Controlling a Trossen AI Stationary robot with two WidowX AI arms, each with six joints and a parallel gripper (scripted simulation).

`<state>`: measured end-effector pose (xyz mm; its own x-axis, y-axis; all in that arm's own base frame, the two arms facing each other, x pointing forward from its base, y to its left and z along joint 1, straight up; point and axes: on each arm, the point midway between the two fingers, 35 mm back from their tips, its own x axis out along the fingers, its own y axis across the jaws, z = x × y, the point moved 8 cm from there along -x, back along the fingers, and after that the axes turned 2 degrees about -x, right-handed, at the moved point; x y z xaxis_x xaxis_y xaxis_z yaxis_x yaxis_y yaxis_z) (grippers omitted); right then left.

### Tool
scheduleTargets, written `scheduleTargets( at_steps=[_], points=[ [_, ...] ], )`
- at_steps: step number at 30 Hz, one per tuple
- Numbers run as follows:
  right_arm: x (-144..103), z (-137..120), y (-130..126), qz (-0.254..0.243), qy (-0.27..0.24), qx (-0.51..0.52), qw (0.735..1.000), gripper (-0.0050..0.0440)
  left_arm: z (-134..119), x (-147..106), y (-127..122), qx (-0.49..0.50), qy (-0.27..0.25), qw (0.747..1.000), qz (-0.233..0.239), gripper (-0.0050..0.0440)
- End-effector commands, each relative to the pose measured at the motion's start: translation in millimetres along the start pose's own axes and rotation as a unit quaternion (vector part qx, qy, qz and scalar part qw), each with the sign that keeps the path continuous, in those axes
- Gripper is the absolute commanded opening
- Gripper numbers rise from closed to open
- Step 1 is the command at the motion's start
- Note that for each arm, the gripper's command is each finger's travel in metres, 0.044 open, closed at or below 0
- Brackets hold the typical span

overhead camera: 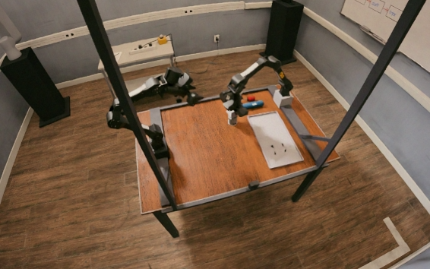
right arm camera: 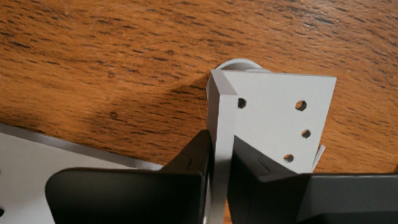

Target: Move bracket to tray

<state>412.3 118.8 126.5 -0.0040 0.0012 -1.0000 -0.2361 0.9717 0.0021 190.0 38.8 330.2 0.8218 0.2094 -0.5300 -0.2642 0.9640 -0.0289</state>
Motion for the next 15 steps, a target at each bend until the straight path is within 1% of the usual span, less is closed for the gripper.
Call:
scheduleTargets(
  at_steps=[1, 6, 8, 15],
  points=[
    [-14.2, 0.8, -0.4, 0.0, -0.02, 0.001, 1.0, -0.005, 2.7, -3.4, 0.1, -0.001, -0.007, 1.0, -0.001, 0.044],
    [-14.2, 0.8, -0.4, 0.0, -0.02, 0.001, 1.0, -0.005, 2.7, -3.4, 0.1, -0.001, -0.007, 1.0, -0.001, 0.044],
    [-25.9, 1.7, -0.6, 0.0, -0.033, 0.001, 0.999, -0.005, 2.7, -3.4, 0.1, -0.001, -0.007, 1.0, -0.001, 0.044],
    [-39.1, 0.9, -0.6, 0.0, -0.033, 0.001, 0.999, -0.005, 2.7, -3.4, 0.1, -0.001, -0.007, 1.0, -0.001, 0.044]
  ],
)
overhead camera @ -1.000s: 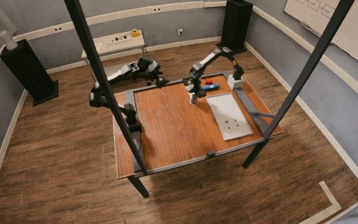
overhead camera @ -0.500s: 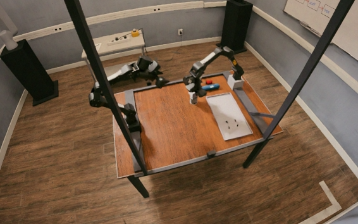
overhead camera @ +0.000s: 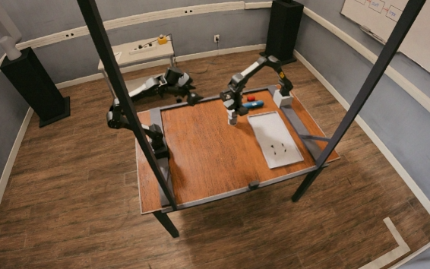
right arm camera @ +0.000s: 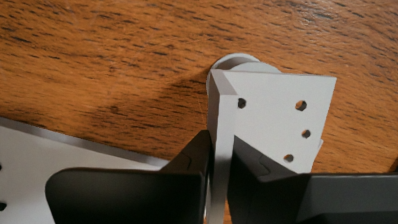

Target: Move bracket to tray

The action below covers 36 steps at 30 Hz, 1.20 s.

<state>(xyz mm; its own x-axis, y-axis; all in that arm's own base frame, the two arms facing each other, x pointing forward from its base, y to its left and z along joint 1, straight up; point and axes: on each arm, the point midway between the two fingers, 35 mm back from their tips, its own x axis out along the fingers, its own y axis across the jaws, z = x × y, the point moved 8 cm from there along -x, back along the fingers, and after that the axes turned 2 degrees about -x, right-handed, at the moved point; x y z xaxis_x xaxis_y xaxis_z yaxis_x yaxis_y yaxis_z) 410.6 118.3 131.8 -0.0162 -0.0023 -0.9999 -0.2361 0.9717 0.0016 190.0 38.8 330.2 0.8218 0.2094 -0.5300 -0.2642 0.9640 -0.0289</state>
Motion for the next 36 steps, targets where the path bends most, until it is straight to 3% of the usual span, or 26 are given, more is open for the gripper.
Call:
scheduleTargets(
  at_steps=[1, 7, 13, 17, 22, 24, 31, 36],
  points=[
    [-33.8, 2.2, -0.6, 0.0, -0.039, 0.001, 0.999, -0.005, 2.7, -3.4, 0.1, -0.001, -0.007, 1.0, -0.001, 0.044],
    [-26.0, -4.1, 17.3, -0.002, -0.034, 0.0, 0.999, -0.005, 2.7, -3.4, 0.1, -0.001, -0.007, 1.0, -0.001, 0.044],
    [-13.0, -29.8, 90.3, 0.003, -0.044, -0.003, 0.999, -0.005, 1.7, 4.2, -2.7, 0.004, -0.001, 1.0, -0.007, 0.044],
    [2.9, -61.9, 140.9, 0.009, -0.039, -0.003, 0.999, -0.005, 8.2, 33.8, -17.6, 0.021, 0.001, 0.999, -0.032, 0.044],
    [22.2, -107.1, 187.5, 0.012, -0.031, -0.001, 0.999, -0.005, 14.6, 86.7, -54.0, 0.05, 0.0, 0.996, -0.08, 0.044],
    [22.2, -107.1, 187.5, 0.012, -0.031, -0.001, 0.999, -0.005, 14.6, 86.7, -54.0, 0.05, 0.0, 0.996, -0.08, 0.044],
    [38.7, -151.1, 217.8, 0.013, -0.022, 0.0, 1.0, -0.005, -1.1, 149.5, -110.1, 0.087, -0.001, 0.986, -0.14, 0.044],
    [40.3, -155.7, 220.2, 0.013, -0.022, 0.01, 1.0, -0.005, -10.6, 167.6, -130.3, 0.097, -0.005, 0.982, -0.16, 0.044]
  ],
)
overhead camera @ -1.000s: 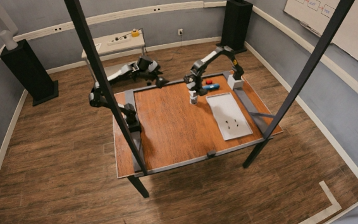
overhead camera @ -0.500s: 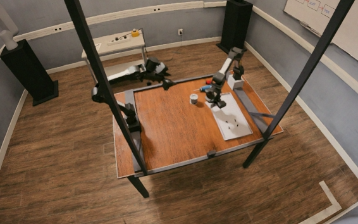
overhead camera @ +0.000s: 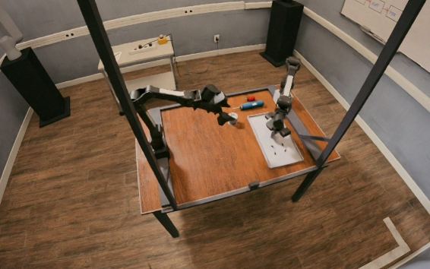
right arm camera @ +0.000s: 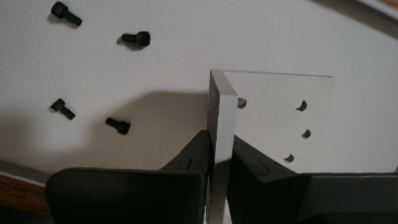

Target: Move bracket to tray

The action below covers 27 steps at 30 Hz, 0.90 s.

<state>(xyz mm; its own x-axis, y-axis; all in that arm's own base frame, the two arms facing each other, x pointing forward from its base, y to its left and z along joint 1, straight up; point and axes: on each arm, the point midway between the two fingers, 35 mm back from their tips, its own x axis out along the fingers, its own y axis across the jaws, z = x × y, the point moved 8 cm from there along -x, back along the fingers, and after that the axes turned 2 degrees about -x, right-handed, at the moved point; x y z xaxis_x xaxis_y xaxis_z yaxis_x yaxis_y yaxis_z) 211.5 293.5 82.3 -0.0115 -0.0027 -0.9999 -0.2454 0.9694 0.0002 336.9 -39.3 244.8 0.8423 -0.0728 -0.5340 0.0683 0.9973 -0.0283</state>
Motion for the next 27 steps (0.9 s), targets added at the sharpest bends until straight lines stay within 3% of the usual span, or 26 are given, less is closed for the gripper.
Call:
scheduleTargets(
  at_steps=[1, 11, 27],
  points=[
    [-12.0, -4.2, 2.9, 0.012, -0.021, 0.028, 0.999, -0.005, 2.8, 24.5, -13.9, 0.011, -0.012, 1.0, -0.02, 0.044],
    [-10.4, -4.1, 2.6, 0.011, -0.02, 0.104, 0.994, -0.005, 0.6, 28.6, -14.8, 0.011, -0.009, 1.0, -0.02, 0.044],
    [12.7, -4.3, 2.2, 0.002, -0.012, 0.104, 0.994, -0.005, 3.0, 25.2, -14.0, 0.01, -0.014, 1.0, -0.018, 0.044]
  ],
)
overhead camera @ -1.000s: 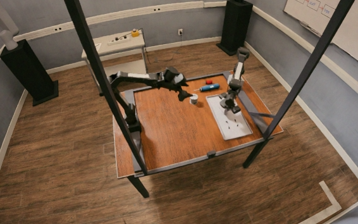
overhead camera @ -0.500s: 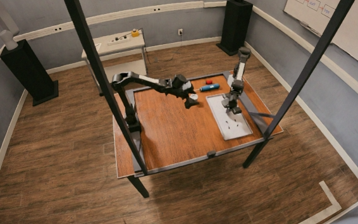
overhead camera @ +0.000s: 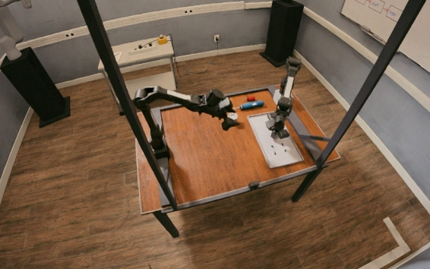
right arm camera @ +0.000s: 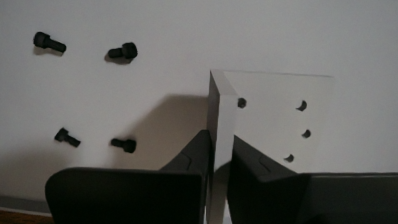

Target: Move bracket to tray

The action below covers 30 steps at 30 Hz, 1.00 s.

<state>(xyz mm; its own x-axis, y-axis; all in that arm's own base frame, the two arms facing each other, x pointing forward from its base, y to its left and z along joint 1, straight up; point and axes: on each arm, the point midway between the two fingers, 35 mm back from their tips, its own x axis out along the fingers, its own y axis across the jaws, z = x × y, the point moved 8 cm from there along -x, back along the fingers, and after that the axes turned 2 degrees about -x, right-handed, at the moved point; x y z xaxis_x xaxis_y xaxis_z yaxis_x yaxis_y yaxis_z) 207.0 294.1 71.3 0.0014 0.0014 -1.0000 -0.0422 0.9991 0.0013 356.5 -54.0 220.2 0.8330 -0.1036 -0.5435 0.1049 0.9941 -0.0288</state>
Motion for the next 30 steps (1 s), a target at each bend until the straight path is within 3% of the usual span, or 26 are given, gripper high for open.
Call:
scheduleTargets(
  at_steps=[1, 30],
  points=[
    [2.8, -0.3, 0.4, 0.001, -0.005, 0.002, 1.0, -0.005, 13.1, -5.7, -1.2, 0.0, -0.021, 1.0, -0.003, 0.044],
    [13.8, 0.9, 2.0, 0.006, -0.009, 0.002, 1.0, -0.005, 13.1, -5.7, -1.2, 0.0, -0.021, 1.0, -0.003, 0.044]
  ],
)
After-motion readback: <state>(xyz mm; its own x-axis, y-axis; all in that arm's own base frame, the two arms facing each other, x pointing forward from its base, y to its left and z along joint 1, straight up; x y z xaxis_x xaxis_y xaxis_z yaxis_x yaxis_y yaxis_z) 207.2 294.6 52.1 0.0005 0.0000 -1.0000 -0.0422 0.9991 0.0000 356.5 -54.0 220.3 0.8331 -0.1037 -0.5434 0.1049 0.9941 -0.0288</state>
